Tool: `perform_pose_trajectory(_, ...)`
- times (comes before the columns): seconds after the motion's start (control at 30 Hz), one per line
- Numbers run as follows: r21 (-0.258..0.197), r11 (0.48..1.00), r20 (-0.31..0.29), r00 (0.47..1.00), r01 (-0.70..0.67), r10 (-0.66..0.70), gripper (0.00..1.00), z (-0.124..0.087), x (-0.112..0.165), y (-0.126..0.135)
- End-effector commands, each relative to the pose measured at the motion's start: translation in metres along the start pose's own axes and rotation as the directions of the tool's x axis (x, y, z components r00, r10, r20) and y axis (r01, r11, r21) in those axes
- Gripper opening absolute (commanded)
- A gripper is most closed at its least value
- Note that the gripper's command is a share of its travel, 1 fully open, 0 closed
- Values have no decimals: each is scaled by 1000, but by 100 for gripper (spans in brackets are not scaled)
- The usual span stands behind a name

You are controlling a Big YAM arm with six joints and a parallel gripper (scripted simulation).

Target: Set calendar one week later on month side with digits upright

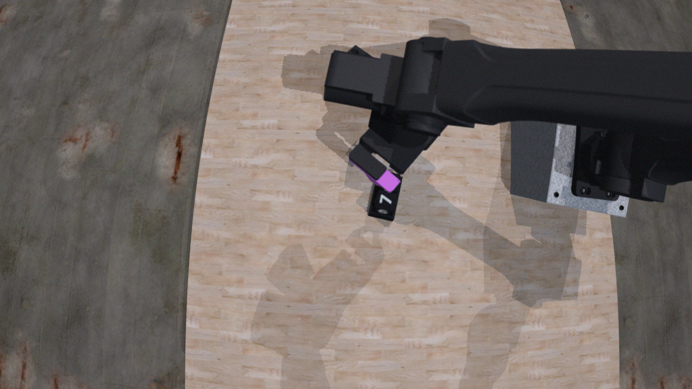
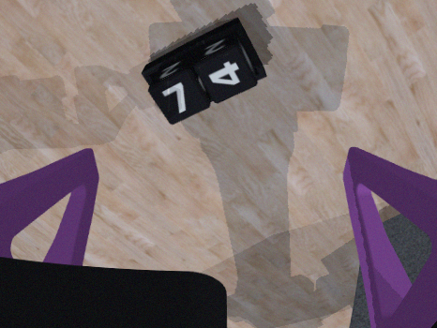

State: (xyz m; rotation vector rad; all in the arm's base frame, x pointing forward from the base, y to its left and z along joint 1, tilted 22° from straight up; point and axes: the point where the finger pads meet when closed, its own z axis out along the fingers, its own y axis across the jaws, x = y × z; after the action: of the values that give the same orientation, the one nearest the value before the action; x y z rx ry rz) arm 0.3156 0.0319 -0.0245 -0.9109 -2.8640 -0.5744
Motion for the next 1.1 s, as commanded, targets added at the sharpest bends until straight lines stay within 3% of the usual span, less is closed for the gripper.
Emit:
perform_pose_trajectory(0.0,-1,991,-5,991,130,-130,100,4,1,0)
perform_pose_trajectory(0.03,0,978,-10,978,209,-209,100,6,3,1)
perform_pose_trajectory(0.33,-4,886,-3,886,464,-464,100,10,1,-1)
perform_pose_trajectory(0.5,-5,808,-7,808,589,-589,100,14,3,1)
perform_pose_trajectory(0.57,-5,808,-7,808,589,-589,100,14,3,1)
perform_pose_trajectory(0.87,-8,581,-5,581,814,-814,100,20,3,1)
perform_pose_trajectory(0.9,-8,579,-5,578,816,-816,100,20,4,1)
perform_pose_trajectory(0.93,-8,534,-4,534,846,-846,100,21,3,1)
perform_pose_trajectory(1.07,-7,438,-1,438,899,-899,100,22,2,0)
